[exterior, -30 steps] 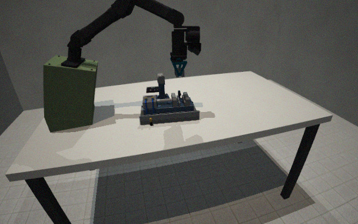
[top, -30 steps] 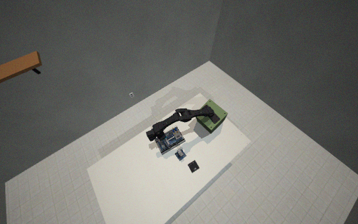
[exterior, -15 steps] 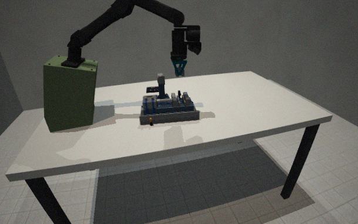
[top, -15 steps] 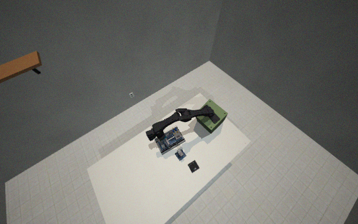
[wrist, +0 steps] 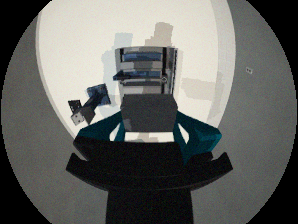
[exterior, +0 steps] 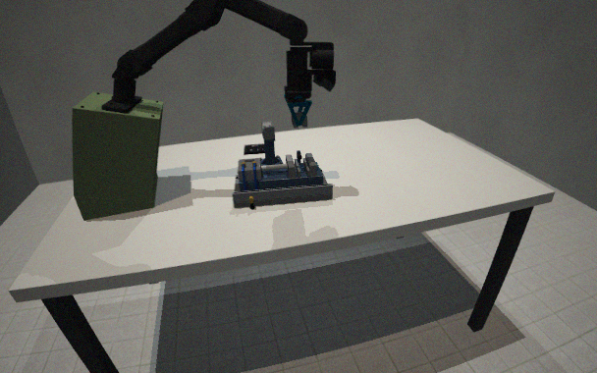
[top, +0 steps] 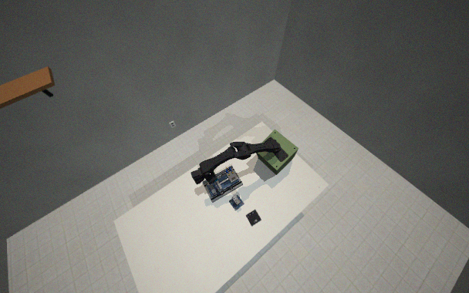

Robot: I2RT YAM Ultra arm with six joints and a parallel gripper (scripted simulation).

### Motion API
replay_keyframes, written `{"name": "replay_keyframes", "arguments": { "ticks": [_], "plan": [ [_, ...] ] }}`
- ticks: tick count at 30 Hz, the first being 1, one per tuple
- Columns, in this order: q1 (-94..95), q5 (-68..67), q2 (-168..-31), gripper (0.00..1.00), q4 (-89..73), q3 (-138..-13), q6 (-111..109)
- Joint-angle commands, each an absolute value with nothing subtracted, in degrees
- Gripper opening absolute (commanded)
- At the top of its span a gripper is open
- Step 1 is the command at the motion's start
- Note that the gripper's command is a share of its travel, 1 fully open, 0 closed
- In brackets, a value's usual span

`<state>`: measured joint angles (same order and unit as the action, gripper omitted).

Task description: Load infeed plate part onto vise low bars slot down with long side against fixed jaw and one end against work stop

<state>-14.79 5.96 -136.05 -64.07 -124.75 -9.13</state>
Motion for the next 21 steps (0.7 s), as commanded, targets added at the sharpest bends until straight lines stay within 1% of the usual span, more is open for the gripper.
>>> {"name": "replay_keyframes", "arguments": {
  "ticks": [1,21],
  "plan": [
    [-15.4,6.2,-135.2,0.00,-64.7,-127.1,-8.8],
    [-15.4,6.2,-135.1,0.00,-64.3,-127.1,-8.8]
  ]
}}
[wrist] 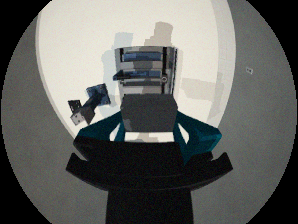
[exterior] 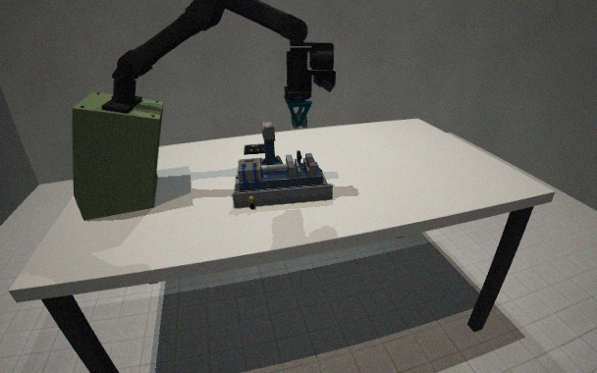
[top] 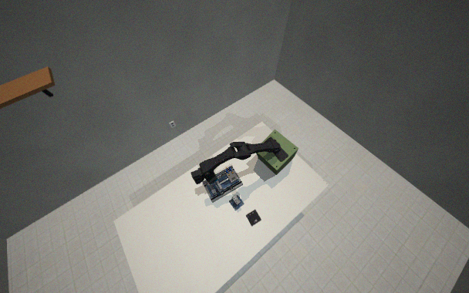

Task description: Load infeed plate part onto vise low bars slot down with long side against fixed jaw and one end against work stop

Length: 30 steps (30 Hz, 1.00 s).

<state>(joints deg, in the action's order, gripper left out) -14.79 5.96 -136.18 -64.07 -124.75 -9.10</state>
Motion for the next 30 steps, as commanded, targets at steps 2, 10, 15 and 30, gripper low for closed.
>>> {"name": "replay_keyframes", "arguments": {
  "ticks": [2,10,15,30],
  "plan": [
    [-15.3,6.2,-134.9,0.00,-64.1,-127.0,-8.7],
    [-15.2,6.2,-136.0,0.00,-62.7,-126.9,-8.5],
    [-14.9,6.1,-135.5,0.00,-62.0,-126.6,-8.5],
    [-14.6,5.9,-138.1,0.00,-59.3,-124.2,-8.2]
  ]
}}
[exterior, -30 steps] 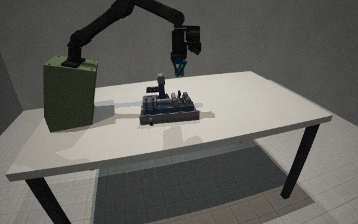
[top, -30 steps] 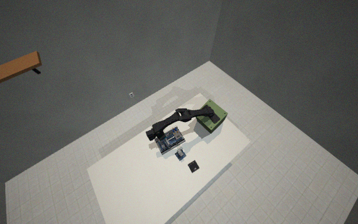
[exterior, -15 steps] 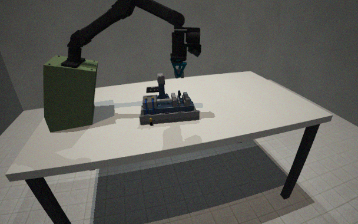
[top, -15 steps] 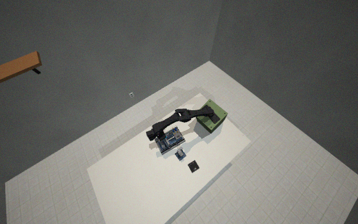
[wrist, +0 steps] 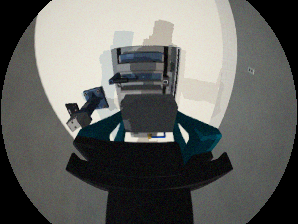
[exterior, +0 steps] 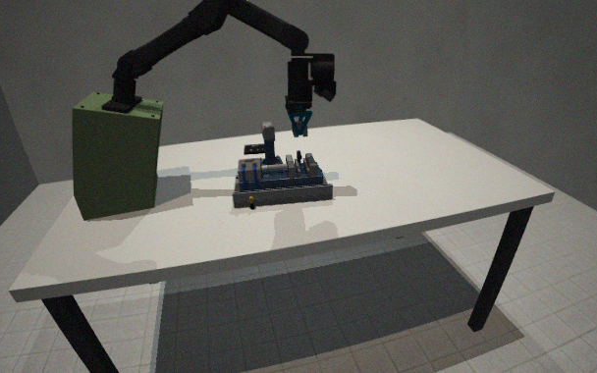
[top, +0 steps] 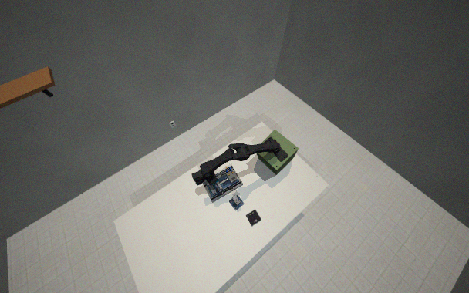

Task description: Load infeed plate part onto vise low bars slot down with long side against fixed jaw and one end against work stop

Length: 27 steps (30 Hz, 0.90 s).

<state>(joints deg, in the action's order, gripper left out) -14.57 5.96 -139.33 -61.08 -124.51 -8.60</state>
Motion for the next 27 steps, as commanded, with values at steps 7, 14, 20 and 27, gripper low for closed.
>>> {"name": "replay_keyframes", "arguments": {
  "ticks": [7,14,20,27],
  "plan": [
    [-14.2,5.9,-139.7,0.00,-57.9,-125.3,-8.1],
    [-14.1,5.8,-140.7,0.00,-56.3,-124.7,-8.0],
    [-14.2,5.8,-142.9,0.00,-55.0,-125.4,-7.9],
    [-14.0,5.8,-141.9,0.00,-54.0,-125.6,-7.8]
  ]
}}
